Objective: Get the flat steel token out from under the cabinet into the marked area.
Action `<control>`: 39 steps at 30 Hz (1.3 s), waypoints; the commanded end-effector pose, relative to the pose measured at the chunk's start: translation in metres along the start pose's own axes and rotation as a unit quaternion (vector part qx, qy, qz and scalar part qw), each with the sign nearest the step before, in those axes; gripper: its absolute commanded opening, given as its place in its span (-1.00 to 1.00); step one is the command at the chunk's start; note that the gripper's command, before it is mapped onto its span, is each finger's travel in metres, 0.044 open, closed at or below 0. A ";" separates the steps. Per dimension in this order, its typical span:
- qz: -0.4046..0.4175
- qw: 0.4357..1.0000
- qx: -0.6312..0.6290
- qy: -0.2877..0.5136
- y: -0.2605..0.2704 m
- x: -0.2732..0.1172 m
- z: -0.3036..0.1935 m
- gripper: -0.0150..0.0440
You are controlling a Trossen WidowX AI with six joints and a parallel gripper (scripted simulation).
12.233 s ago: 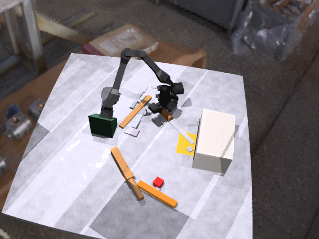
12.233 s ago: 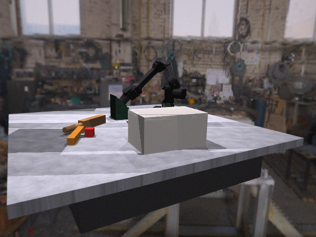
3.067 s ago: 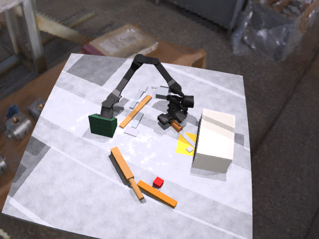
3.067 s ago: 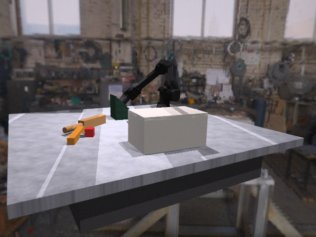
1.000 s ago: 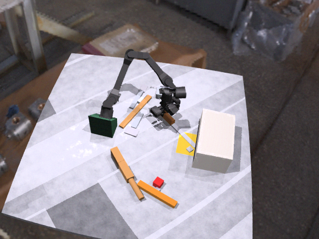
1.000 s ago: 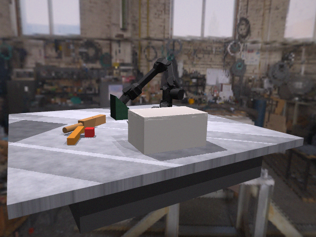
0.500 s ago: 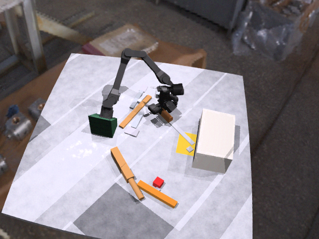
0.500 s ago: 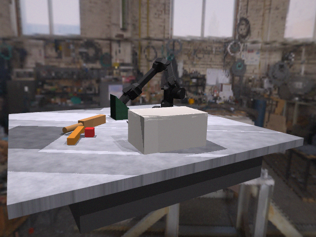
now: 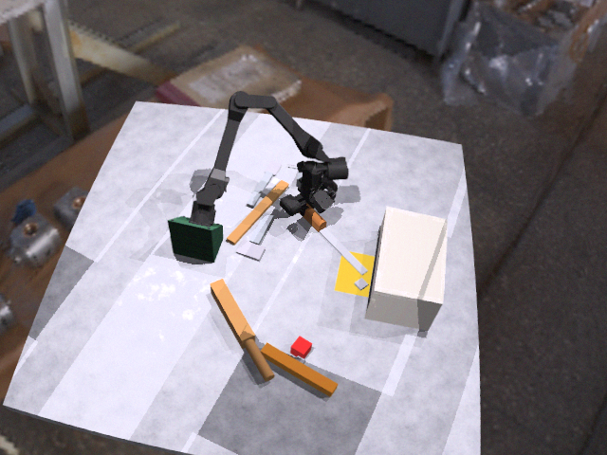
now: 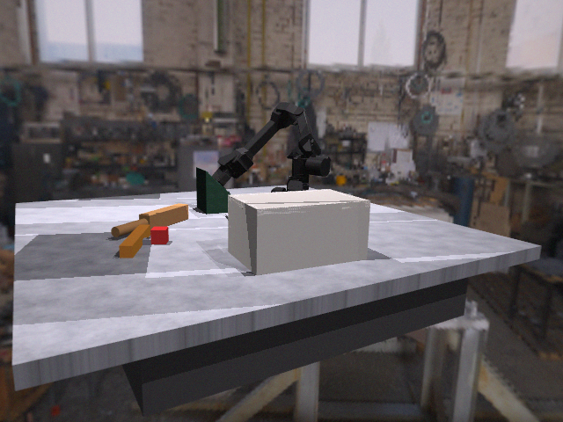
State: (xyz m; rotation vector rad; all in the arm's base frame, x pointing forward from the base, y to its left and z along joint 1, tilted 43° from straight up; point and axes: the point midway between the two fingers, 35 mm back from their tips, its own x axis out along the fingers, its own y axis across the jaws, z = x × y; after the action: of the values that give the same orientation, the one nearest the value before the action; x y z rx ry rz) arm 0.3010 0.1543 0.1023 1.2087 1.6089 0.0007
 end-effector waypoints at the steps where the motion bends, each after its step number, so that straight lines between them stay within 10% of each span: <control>1: 0.004 1.000 -0.002 -0.004 0.002 -0.009 0.001 -0.49; 39: 0.003 1.000 0.000 -0.003 0.000 -0.019 -0.033 -0.49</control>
State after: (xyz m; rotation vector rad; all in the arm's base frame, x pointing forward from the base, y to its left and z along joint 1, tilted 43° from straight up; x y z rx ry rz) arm 0.2758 0.1603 0.1263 1.2100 1.6211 0.0131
